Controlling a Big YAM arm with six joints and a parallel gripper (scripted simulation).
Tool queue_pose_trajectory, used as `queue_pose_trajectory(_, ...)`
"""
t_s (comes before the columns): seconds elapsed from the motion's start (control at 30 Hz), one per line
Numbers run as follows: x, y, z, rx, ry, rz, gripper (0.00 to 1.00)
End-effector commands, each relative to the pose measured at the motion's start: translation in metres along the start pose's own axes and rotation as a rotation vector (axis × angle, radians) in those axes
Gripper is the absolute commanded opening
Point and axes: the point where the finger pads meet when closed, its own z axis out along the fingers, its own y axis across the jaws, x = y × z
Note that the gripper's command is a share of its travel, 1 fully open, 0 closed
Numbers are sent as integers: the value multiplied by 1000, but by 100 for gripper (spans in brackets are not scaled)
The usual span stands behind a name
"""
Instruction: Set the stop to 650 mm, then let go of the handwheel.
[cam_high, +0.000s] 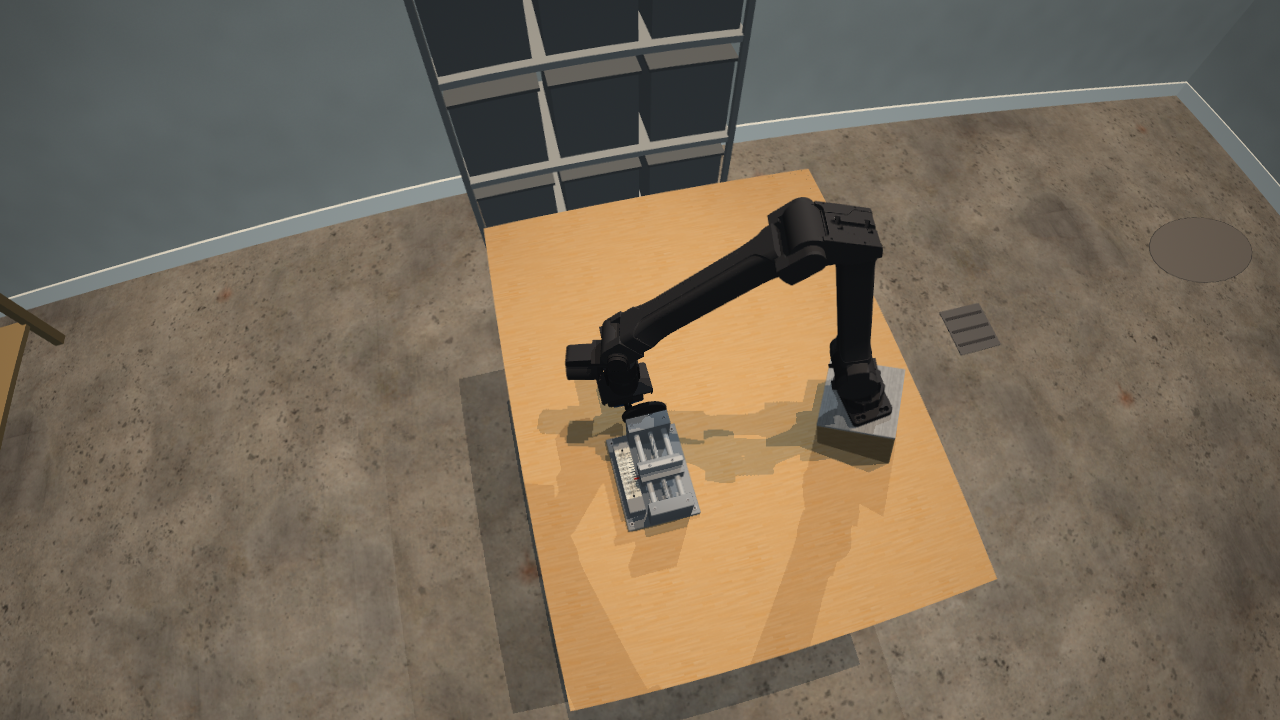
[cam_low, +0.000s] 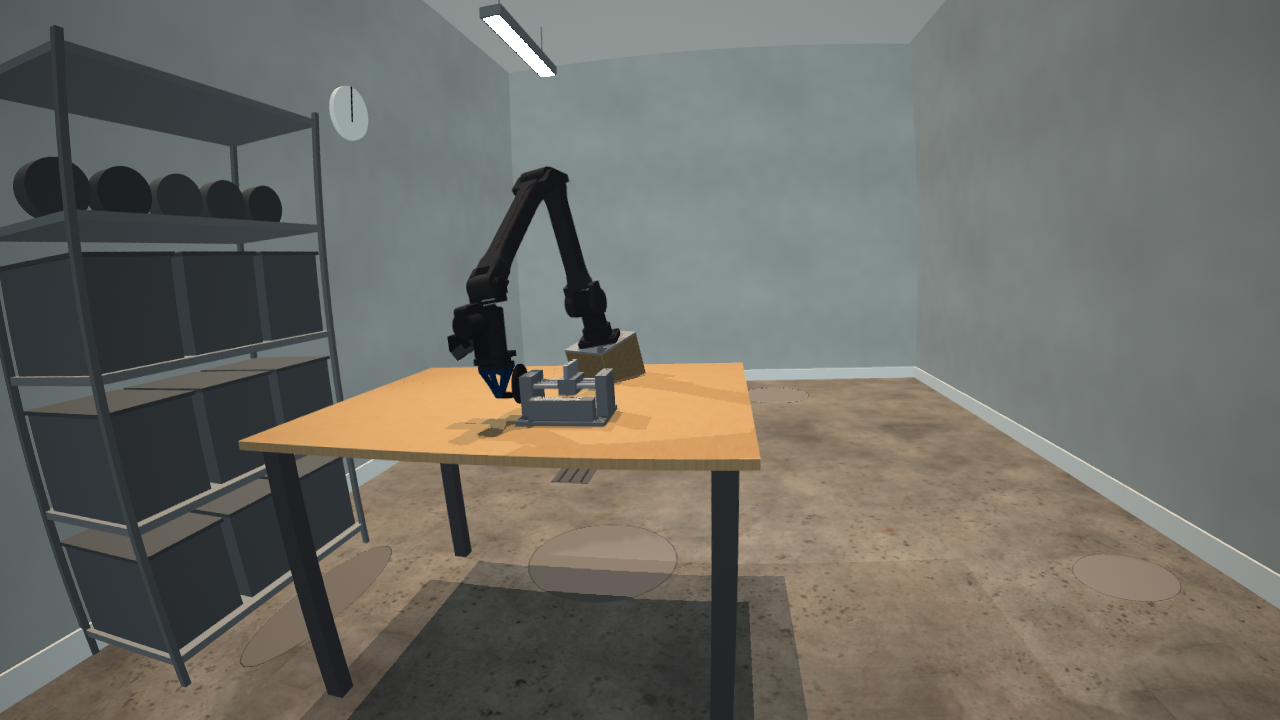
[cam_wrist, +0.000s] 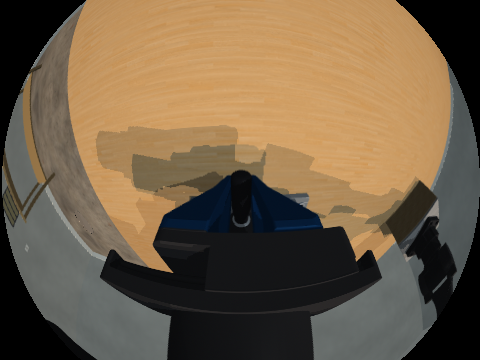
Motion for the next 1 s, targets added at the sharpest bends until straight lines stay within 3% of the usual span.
queue_pose_trajectory(0.0,-5,48,-44,-130,-28,6,6)
queue_pose_trajectory(0.97,-4,42,-60,-113,-24,4,6)
